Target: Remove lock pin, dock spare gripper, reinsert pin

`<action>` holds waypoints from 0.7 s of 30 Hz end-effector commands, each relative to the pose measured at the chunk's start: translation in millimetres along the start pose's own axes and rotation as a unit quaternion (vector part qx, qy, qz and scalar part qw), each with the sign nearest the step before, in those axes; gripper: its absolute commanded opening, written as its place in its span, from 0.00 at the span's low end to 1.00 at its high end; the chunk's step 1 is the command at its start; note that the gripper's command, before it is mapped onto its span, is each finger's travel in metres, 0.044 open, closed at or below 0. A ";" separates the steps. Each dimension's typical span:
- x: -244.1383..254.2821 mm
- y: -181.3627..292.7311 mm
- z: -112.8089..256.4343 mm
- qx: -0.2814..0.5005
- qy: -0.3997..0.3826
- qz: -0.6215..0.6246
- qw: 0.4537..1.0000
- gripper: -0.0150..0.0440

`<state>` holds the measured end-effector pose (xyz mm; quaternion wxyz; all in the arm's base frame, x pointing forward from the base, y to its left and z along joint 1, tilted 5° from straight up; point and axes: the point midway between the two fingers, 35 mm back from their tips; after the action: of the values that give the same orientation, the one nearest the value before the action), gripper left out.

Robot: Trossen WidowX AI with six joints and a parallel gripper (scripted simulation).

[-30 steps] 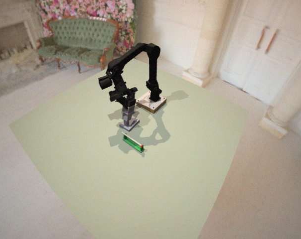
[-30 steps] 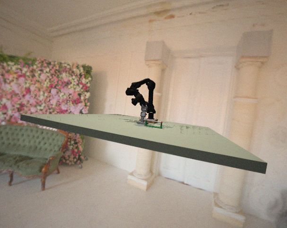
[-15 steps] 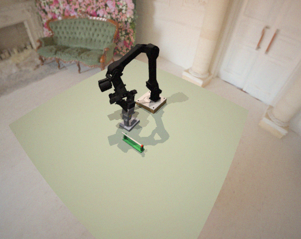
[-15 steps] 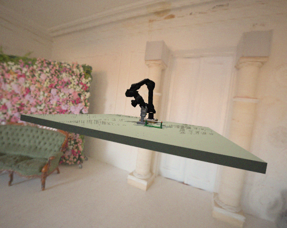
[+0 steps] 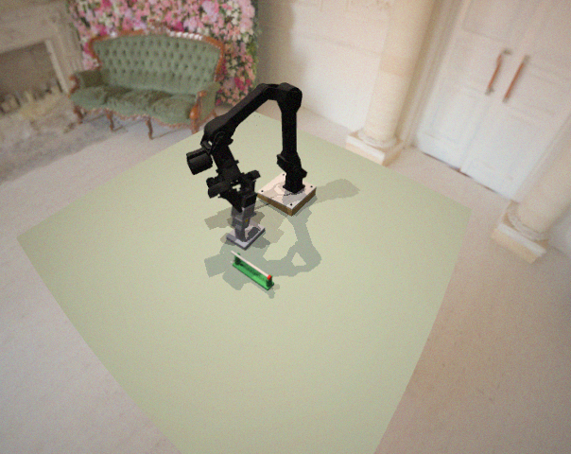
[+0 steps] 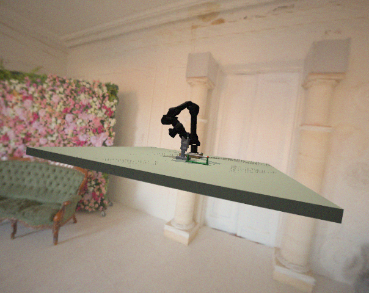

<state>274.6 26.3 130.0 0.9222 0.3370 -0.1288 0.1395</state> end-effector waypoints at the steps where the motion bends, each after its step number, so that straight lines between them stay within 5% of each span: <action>1: 0.1 0.0 0.1 0.000 0.000 0.000 1.000 0.61; 10: 0.1 0.0 0.1 0.000 0.000 0.000 1.000 1.00; 21: -1.1 15.9 15.1 0.002 0.003 -0.005 1.000 1.00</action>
<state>268.0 27.8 143.5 0.9225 0.3397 -0.1233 0.1359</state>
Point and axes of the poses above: the point midway between the two fingers, 35 mm back from their tips, its own z axis back along the fingers, its own x axis across the jaws, y = z × x, and after that the axes turned 1 degree about z, right-handed
